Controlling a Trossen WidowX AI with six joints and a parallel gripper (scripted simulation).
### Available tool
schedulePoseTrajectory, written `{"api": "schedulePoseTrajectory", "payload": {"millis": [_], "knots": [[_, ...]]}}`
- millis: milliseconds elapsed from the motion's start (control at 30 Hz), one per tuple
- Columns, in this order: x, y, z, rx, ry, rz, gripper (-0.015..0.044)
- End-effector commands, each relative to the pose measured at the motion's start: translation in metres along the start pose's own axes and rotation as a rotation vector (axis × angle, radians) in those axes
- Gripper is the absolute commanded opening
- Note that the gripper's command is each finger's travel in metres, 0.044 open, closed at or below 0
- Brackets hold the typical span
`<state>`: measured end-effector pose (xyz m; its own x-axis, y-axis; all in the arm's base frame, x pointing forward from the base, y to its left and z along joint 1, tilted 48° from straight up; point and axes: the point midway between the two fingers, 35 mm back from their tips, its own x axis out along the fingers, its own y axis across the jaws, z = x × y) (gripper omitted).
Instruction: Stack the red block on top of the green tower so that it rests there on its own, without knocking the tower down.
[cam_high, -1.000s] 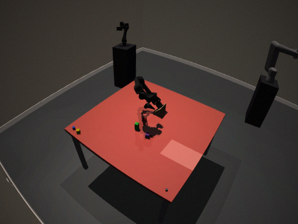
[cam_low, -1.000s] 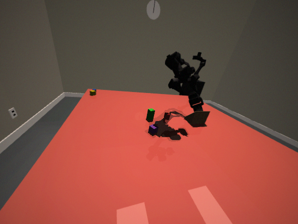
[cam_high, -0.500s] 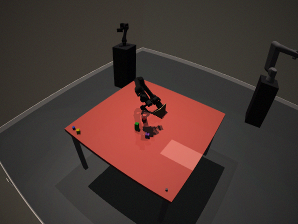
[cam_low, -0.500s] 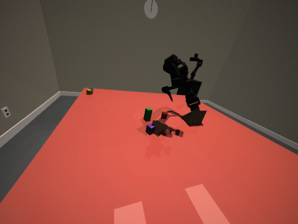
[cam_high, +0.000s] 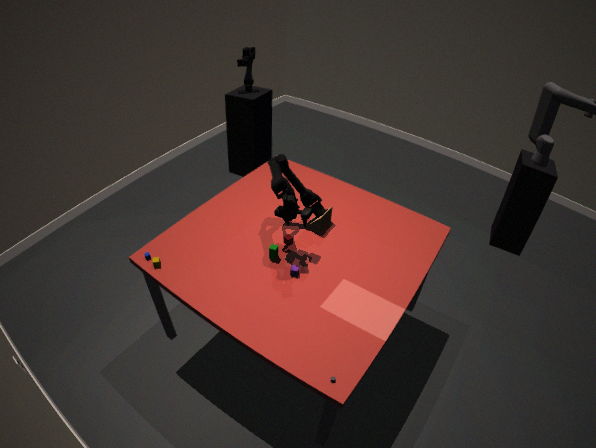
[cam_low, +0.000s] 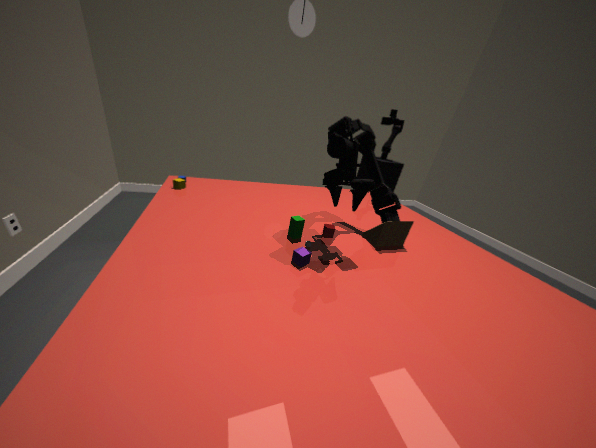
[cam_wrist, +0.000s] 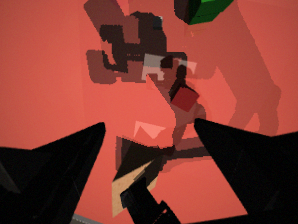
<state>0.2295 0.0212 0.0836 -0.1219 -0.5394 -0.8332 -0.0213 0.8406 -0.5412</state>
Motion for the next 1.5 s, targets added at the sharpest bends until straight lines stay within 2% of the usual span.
{"api": "schedulePoseTrajectory", "payload": {"millis": [0,267,533,867,1467], "knots": [[0.008,-0.015,0.001,0.181,-0.009,-0.102,0.044],[0.014,-0.039,0.004,0.47,-0.083,-0.24,0.044],[0.013,-0.038,0.004,0.469,-0.083,-0.24,0.044],[0.061,-0.052,0.005,0.47,-0.085,-0.241,0.044],[0.081,-0.057,0.005,0.47,-0.085,-0.24,0.044]]}}
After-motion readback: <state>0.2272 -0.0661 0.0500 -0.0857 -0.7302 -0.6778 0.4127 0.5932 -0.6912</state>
